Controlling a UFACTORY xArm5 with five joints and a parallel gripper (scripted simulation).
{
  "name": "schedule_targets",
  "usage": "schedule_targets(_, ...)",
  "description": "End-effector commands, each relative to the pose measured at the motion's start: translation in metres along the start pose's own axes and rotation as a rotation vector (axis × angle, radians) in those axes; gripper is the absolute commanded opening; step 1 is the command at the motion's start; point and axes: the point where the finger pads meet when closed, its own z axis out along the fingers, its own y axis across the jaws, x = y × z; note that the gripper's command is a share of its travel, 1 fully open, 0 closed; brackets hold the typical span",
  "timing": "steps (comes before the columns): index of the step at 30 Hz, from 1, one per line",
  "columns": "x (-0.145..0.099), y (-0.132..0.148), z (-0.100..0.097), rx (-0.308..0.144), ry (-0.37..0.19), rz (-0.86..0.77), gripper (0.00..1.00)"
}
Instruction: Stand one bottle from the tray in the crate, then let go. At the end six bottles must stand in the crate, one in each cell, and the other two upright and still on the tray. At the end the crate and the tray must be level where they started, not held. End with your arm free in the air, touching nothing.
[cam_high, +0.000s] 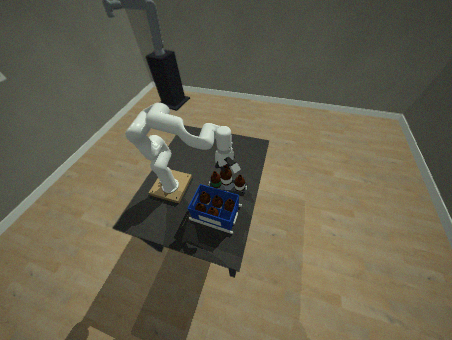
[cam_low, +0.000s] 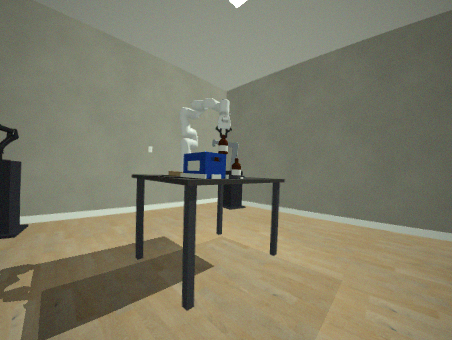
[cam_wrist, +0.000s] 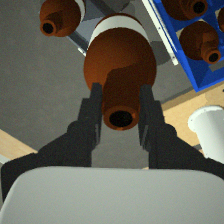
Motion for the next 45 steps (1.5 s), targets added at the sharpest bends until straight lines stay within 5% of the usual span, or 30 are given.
schedule_targets(1,0.008,0.005,-0.002,0.003,0.003,0.0,0.0)
schedule_targets(45,0.078,0.062,-0.002,0.0,0.006,0.0,0.0)
